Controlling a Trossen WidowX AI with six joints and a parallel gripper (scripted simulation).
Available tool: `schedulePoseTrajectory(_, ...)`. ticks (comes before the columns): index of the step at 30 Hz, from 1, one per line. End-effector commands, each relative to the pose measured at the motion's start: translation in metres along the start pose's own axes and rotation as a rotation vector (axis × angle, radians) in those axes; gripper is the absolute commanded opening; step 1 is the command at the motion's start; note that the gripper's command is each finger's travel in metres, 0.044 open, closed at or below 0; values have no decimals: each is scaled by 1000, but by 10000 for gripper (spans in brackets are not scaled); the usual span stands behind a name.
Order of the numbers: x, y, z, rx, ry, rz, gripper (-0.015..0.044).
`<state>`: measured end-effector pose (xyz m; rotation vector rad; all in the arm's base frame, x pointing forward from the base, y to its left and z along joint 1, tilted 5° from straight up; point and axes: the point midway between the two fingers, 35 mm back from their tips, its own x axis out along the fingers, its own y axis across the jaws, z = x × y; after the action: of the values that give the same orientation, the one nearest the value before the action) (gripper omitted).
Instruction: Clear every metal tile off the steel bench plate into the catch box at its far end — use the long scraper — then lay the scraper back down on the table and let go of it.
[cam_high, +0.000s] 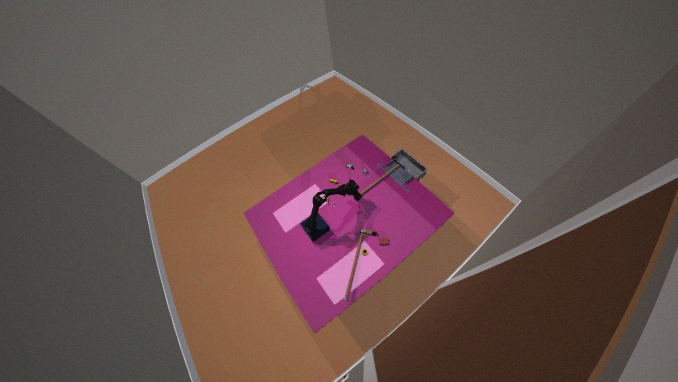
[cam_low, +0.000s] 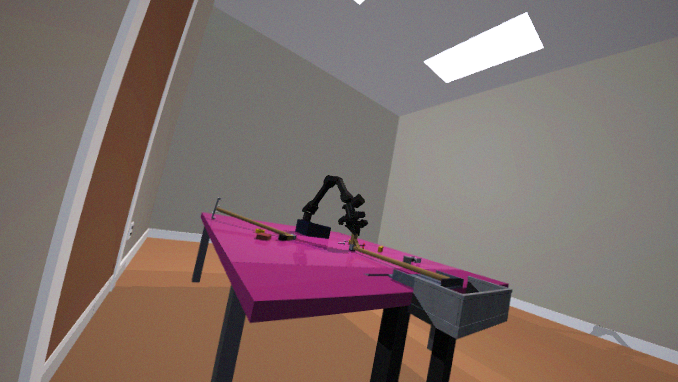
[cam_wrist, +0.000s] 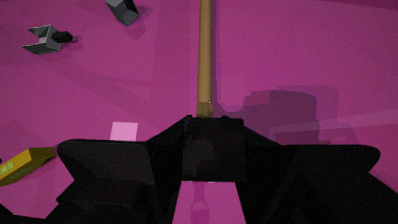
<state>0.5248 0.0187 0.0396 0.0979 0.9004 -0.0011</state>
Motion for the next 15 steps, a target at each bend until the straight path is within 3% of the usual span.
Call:
schedulePoseTrajectory(1, 0, 0, 0, 0, 0, 0, 0)
schedulePoseTrajectory(15, -5, 1, -2, -1, -5, 1, 0)
